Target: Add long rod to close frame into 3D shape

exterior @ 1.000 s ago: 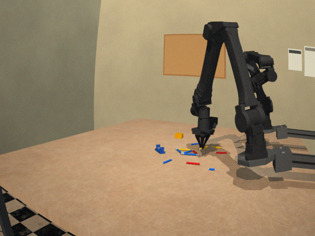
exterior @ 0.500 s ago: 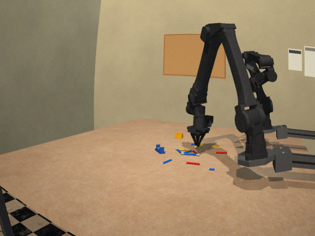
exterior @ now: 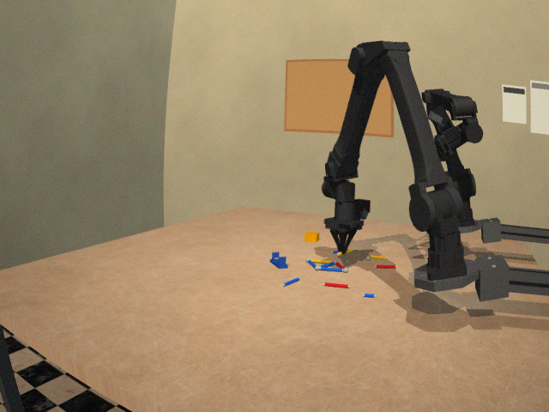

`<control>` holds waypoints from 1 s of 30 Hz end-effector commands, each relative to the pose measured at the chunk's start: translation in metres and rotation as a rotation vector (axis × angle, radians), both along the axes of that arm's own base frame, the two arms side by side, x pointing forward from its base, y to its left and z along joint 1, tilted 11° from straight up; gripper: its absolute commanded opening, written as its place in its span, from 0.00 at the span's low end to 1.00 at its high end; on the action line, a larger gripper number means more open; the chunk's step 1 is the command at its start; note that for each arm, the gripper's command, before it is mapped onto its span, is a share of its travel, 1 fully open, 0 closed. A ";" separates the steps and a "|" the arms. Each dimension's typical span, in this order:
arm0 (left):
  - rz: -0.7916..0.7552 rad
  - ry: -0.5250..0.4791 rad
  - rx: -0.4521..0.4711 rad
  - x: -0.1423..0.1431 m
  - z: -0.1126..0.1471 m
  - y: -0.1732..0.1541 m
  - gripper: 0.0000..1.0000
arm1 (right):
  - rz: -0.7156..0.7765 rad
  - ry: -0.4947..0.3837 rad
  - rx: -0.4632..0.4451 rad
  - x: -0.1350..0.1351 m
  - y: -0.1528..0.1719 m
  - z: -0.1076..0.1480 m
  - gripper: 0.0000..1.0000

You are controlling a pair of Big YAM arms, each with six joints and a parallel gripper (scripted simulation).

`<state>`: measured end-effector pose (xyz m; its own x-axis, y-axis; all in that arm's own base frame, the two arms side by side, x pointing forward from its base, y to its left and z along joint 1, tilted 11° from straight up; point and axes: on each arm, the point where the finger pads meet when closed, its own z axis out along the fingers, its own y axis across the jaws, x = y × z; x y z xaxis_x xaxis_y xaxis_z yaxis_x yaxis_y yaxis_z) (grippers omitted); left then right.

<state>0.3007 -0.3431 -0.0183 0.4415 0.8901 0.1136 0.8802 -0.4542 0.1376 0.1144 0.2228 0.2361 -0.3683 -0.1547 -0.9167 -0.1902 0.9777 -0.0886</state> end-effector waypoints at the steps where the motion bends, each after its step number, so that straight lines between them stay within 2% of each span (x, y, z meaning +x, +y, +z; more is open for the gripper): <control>1: -0.003 -0.037 -0.049 0.019 0.025 -0.017 0.00 | -0.003 0.005 0.033 -0.001 0.006 0.009 1.00; 7: -0.003 -0.037 -0.049 0.019 0.025 -0.017 0.00 | -0.003 0.005 0.033 -0.001 0.006 0.009 1.00; 8: -0.011 -0.022 -0.028 0.010 0.013 -0.013 0.00 | -0.003 0.005 0.033 -0.001 0.006 0.009 1.00; 9: 0.004 -0.032 -0.049 0.016 0.022 -0.011 0.00 | -0.003 0.005 0.033 -0.001 0.006 0.009 1.00; 12: -0.001 -0.034 -0.048 0.015 0.022 -0.013 0.00 | -0.003 0.005 0.033 -0.001 0.006 0.009 1.00; 19: 0.062 -0.018 -0.124 0.020 0.022 -0.011 0.00 | -0.003 0.005 0.033 -0.001 0.006 0.009 1.00; 20: 0.071 -0.001 -0.123 0.014 0.016 -0.004 0.00 | -0.003 0.005 0.033 -0.001 0.006 0.009 1.00; 26: 0.159 0.055 -0.268 0.016 0.016 -0.001 0.00 | -0.003 0.005 0.033 -0.001 0.006 0.009 1.00; 28: 0.159 0.055 -0.268 0.016 0.016 -0.001 0.00 | -0.003 0.005 0.033 -0.001 0.006 0.009 1.00; 30: 0.198 0.082 -0.332 0.016 0.015 0.000 0.00 | -0.003 0.005 0.033 -0.001 0.006 0.009 1.00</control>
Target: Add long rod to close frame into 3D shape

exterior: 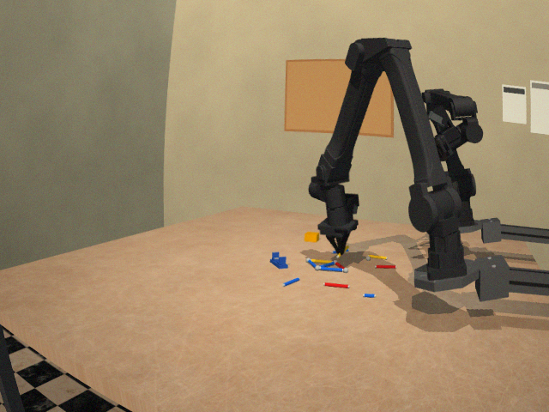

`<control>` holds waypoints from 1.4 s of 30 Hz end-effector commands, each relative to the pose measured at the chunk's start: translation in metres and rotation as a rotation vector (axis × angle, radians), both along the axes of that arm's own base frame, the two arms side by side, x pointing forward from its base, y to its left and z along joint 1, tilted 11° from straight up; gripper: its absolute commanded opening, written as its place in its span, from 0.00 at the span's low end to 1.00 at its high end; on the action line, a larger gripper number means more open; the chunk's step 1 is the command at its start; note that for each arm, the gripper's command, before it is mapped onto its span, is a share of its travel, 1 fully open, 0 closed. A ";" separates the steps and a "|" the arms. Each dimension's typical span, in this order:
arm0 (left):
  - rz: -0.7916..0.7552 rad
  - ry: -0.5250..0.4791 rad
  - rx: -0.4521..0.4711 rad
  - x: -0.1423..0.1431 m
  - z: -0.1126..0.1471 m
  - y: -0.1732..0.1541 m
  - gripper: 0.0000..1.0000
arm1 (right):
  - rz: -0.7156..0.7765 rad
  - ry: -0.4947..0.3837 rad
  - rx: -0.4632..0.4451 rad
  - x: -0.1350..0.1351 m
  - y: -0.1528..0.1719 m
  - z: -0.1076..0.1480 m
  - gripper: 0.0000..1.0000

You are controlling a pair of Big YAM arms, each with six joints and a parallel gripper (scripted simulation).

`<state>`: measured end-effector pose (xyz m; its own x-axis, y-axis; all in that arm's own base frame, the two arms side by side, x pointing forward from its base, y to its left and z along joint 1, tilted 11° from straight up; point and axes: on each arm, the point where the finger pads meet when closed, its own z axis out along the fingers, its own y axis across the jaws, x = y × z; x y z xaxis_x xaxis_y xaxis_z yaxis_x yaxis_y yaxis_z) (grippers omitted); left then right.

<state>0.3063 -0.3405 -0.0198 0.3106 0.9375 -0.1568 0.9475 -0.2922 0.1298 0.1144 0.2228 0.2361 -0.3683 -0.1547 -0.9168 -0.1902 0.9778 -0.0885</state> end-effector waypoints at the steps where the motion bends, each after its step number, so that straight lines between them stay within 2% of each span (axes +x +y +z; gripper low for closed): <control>1: 0.087 -0.010 -0.113 0.011 0.017 -0.002 0.00 | -0.003 0.005 0.033 -0.001 0.006 0.009 1.00; 8: 0.236 0.104 -0.364 0.012 0.015 0.001 0.00 | -0.003 0.005 0.033 -0.001 0.006 0.009 1.00; 15: 0.209 0.145 -0.412 0.003 0.007 -0.003 0.00 | -0.003 0.005 0.033 -0.001 0.006 0.009 1.00; 16: 0.248 0.149 -0.440 0.011 0.010 -0.002 0.00 | -0.003 0.005 0.033 -0.001 0.006 0.009 1.00; 20: 0.267 0.210 -0.512 0.003 0.000 0.003 0.00 | -0.003 0.005 0.033 -0.001 0.006 0.009 1.00; 29: 0.346 0.279 -0.671 0.003 0.001 0.003 0.00 | -0.003 0.005 0.033 -0.001 0.006 0.009 1.00; 32: 0.363 0.284 -0.682 0.004 0.001 0.002 0.00 | -0.003 0.005 0.033 -0.001 0.006 0.009 1.00; 42: 0.433 0.353 -0.844 0.003 0.002 0.002 0.00 | -0.003 0.005 0.033 -0.001 0.006 0.009 1.00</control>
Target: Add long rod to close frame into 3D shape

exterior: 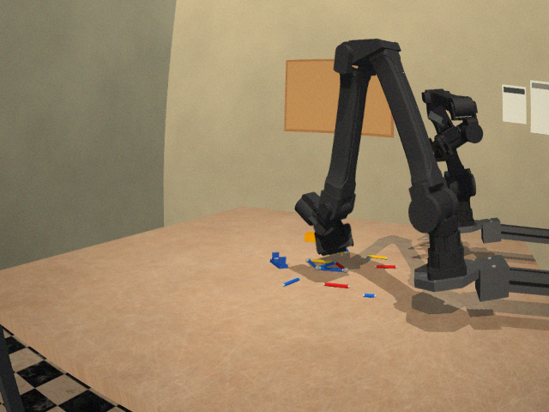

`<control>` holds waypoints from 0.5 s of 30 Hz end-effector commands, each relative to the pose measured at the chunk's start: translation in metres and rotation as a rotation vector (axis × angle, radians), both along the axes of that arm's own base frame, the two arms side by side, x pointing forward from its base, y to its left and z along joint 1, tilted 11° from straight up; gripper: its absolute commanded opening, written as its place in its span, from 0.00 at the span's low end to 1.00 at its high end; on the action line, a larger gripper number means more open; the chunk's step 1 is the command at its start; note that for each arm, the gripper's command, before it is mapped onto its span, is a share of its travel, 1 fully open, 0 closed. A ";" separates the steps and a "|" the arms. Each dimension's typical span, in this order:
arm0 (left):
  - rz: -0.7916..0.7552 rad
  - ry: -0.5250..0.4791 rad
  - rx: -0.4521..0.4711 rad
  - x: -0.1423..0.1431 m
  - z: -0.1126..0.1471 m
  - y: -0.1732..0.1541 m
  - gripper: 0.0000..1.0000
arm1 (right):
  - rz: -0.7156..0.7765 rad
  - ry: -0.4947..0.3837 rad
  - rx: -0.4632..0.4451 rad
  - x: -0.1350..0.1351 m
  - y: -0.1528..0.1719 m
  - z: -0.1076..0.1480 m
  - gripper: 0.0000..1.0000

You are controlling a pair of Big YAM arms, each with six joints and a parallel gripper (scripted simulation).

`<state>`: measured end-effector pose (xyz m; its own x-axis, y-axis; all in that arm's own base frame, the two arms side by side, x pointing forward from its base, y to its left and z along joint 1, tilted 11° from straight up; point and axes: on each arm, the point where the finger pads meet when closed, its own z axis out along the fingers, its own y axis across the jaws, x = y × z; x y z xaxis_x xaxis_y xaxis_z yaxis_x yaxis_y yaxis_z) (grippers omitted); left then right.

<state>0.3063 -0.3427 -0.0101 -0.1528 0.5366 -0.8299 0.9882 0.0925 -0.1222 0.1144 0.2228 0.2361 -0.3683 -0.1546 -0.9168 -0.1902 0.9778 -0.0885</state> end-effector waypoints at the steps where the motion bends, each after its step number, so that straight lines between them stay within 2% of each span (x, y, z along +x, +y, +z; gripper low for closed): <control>1: 0.069 0.058 -0.041 0.004 -0.007 0.004 0.00 | -0.003 0.005 0.033 -0.001 0.006 0.009 1.00; 7: 0.093 0.083 -0.087 0.003 -0.007 0.002 0.00 | -0.003 0.005 0.033 -0.001 0.006 0.009 1.00; 15: 0.138 0.129 -0.206 0.001 -0.006 0.001 0.00 | -0.003 0.005 0.033 -0.001 0.006 0.009 1.00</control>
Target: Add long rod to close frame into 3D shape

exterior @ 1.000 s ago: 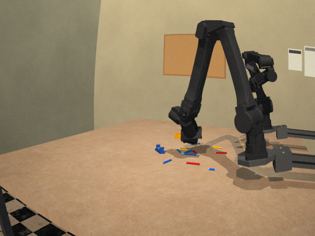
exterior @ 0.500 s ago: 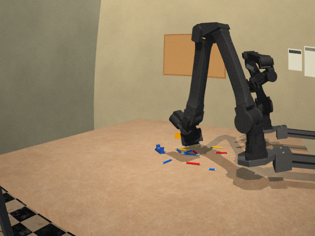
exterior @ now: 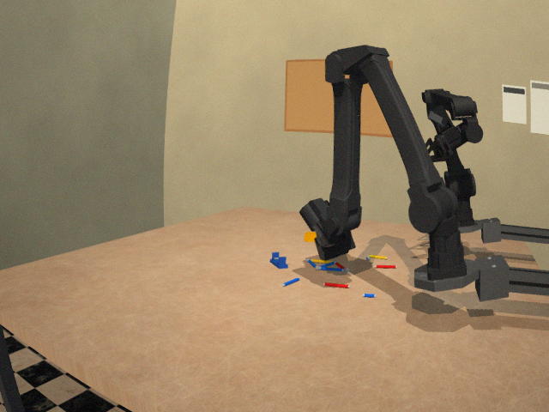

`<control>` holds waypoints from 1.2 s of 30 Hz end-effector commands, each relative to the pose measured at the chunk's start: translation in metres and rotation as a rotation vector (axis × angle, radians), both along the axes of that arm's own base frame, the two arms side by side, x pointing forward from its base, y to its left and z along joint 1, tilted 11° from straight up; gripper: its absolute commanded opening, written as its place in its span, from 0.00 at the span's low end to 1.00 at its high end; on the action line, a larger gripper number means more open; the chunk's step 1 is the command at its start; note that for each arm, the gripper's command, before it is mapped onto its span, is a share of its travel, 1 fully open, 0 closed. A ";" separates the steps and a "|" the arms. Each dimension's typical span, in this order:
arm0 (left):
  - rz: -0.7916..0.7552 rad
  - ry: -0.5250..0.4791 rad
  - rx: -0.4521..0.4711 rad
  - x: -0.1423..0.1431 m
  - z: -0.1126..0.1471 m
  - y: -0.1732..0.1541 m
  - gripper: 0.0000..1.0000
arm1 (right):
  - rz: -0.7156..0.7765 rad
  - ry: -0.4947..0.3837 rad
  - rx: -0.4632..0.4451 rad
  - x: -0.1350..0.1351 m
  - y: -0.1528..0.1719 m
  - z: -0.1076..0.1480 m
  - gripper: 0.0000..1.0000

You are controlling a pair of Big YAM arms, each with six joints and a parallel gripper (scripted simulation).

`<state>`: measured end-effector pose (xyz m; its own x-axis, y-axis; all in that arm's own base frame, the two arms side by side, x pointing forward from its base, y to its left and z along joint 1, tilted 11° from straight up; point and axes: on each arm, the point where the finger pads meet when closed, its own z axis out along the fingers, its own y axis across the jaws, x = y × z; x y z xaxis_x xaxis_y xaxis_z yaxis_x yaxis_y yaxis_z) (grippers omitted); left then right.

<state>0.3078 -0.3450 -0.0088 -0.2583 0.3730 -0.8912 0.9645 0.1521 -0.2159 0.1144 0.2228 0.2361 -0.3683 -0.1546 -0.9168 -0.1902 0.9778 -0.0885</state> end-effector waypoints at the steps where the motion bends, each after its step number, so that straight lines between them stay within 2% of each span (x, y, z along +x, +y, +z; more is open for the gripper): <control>1: 0.056 0.068 -0.049 0.000 -0.007 0.003 0.00 | -0.003 0.005 0.033 -0.001 0.006 0.009 1.00; 6: 0.073 0.078 -0.090 0.000 -0.007 0.004 0.00 | -0.003 0.005 0.033 -0.001 0.006 0.009 1.00; 22: 0.066 0.058 -0.093 0.002 -0.006 0.002 0.00 | -0.003 0.005 0.033 -0.001 0.006 0.009 1.00; 29: 0.079 0.100 -0.078 -0.007 -0.016 0.015 0.00 | -0.003 0.005 0.033 -0.001 0.006 0.009 1.00; 36: 0.067 0.092 -0.080 -0.008 -0.015 0.010 0.00 | -0.003 0.005 0.033 -0.001 0.006 0.009 1.00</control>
<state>0.3000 -0.3347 -0.0207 -0.3571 0.2861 -0.8892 0.9302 0.1954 -0.3107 0.1144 0.2228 0.2361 -0.3683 -0.1546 -0.9168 -0.1902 0.9778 -0.0885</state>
